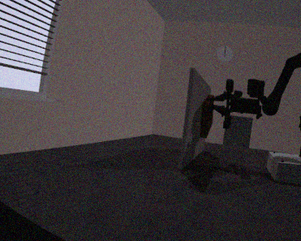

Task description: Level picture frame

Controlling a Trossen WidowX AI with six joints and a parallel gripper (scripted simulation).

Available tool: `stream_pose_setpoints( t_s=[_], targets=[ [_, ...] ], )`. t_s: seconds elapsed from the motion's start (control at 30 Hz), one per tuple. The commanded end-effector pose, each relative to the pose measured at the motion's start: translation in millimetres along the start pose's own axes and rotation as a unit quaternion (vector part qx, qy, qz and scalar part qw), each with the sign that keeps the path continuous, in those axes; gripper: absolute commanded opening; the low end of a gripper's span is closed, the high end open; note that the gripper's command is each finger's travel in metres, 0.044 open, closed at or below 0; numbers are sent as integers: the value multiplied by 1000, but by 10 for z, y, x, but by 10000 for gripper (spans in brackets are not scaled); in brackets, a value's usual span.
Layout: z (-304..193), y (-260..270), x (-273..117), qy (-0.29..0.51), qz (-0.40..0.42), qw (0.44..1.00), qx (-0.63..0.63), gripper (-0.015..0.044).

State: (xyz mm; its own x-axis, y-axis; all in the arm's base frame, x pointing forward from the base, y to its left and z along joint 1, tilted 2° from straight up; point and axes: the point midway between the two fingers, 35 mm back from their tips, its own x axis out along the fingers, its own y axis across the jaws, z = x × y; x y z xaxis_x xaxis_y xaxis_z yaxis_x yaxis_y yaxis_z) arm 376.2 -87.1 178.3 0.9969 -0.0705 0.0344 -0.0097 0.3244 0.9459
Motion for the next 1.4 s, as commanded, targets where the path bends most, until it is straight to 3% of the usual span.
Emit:
stream_pose_setpoints(
  t_s=[0.0,1.37],
  targets=[
    [18,51,-3,-1,7,1000,-4,0],
    [70,52,-3,-1,7,1000,-4,0]
  ],
)
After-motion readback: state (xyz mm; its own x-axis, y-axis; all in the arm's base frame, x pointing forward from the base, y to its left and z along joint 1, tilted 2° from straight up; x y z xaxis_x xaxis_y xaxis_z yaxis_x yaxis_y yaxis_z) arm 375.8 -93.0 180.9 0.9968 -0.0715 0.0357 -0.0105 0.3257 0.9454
